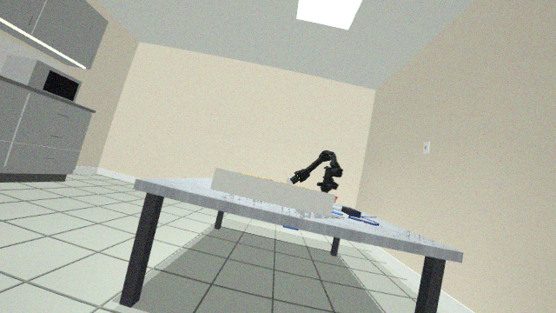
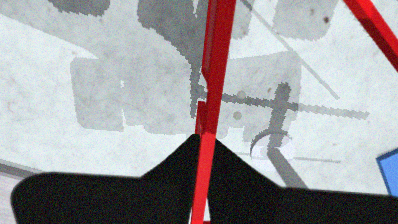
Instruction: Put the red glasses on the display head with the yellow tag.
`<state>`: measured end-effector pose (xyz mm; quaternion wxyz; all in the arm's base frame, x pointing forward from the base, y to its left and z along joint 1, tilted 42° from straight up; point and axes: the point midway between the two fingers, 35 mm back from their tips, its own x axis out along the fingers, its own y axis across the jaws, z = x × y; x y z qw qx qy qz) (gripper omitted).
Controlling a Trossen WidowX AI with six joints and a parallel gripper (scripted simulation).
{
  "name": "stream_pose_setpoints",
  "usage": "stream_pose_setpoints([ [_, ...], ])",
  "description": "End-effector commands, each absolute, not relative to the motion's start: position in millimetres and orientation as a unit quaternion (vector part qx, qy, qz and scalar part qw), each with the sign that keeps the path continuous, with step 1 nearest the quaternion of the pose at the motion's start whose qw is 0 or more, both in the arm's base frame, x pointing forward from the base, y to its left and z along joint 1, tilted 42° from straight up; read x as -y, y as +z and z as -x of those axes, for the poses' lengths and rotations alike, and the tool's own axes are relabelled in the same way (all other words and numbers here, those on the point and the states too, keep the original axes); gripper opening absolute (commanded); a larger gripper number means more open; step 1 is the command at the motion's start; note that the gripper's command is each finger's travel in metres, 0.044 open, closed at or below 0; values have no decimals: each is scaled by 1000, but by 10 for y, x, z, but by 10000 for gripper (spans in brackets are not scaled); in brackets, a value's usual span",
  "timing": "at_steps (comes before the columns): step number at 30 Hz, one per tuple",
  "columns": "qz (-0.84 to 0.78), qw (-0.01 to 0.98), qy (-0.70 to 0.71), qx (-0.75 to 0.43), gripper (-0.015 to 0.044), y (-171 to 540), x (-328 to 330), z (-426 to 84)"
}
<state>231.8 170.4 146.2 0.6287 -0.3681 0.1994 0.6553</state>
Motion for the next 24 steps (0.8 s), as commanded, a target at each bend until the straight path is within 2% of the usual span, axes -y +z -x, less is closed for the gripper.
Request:
stream_pose_setpoints([
  [1, 369, 629, 654, -199, 0, 1467, -1707, -2320],
  [24, 369, 629, 654, -199, 0, 1436, -1637, -2340],
])
